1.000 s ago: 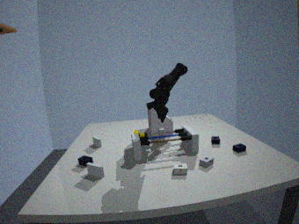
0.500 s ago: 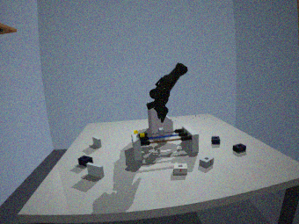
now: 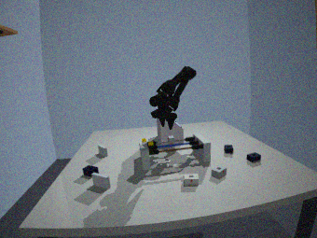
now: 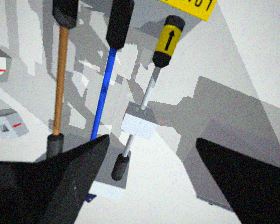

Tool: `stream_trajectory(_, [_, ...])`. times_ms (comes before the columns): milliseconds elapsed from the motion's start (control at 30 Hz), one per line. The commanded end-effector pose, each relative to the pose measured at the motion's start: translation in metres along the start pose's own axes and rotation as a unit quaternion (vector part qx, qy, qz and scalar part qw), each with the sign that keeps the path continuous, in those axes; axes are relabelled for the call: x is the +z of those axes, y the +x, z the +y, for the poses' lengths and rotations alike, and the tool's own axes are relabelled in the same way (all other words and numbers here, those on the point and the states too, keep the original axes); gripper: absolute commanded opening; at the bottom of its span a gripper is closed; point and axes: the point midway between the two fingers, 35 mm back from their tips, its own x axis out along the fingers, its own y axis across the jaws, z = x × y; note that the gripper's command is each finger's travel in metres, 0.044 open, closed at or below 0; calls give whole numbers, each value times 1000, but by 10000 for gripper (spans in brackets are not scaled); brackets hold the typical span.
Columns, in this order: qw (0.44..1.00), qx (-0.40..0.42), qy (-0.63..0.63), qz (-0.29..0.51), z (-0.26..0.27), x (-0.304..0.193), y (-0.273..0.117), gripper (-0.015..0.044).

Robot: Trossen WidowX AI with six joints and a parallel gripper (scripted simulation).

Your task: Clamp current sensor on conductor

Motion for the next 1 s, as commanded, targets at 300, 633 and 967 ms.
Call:
stream_trajectory(300, [892, 155, -422, 56, -47, 47, -9, 440])
stream_trajectory(633, [785, 239, -572, 11, -67, 62, -10, 440])
stream_trajectory(967, [648, 303, -694, -78, -87, 75, -10, 440])
